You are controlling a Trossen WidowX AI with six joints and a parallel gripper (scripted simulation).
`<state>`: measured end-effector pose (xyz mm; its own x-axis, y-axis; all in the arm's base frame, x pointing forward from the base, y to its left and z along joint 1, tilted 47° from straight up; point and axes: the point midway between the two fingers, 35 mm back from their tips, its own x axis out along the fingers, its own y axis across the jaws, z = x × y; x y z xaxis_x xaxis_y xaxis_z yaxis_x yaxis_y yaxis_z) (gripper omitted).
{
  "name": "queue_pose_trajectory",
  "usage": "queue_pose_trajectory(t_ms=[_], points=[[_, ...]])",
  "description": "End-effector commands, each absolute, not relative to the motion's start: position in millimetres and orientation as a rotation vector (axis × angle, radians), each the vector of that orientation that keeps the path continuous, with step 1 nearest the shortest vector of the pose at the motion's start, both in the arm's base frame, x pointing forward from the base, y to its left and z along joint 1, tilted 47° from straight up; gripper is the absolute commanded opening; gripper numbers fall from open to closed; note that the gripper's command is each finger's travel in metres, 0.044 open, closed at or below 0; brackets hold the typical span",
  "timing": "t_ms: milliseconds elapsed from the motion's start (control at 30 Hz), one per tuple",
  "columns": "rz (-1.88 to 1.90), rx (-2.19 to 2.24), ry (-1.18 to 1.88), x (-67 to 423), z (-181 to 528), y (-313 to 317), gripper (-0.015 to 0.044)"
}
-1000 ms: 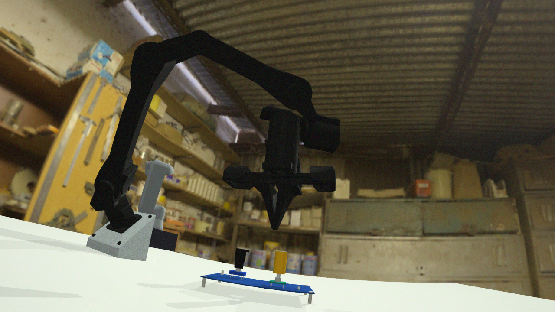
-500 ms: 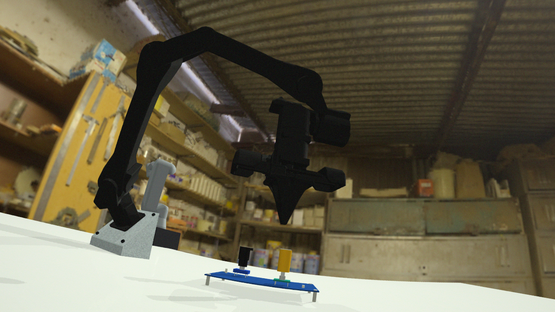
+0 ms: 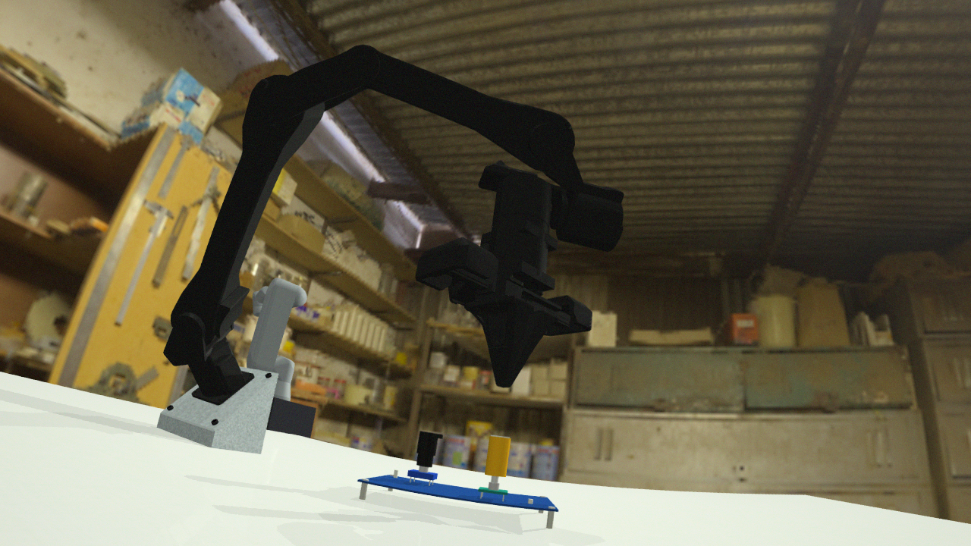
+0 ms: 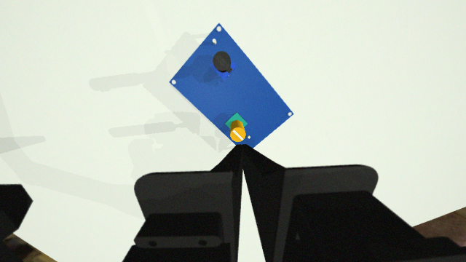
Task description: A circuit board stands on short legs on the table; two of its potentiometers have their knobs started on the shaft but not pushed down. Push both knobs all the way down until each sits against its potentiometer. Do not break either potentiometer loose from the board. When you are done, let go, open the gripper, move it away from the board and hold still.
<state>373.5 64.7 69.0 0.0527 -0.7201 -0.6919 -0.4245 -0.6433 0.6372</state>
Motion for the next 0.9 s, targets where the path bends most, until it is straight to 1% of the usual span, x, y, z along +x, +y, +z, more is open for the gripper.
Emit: queue_pose_trajectory(t_ms=[0, 267, 400, 867], points=[[-1.656, 1.966, -1.008, 376.9, 70.9, 64.0, 0.0000], [-1.660, 1.951, -0.985, 377.2, 71.3, 63.9, 0.0000], [-1.659, 1.951, -0.986, 378.2, 58.8, 50.5, 0.0000], [-1.659, 1.951, -0.986, 379.0, 49.6, 40.7, 0.0000]])
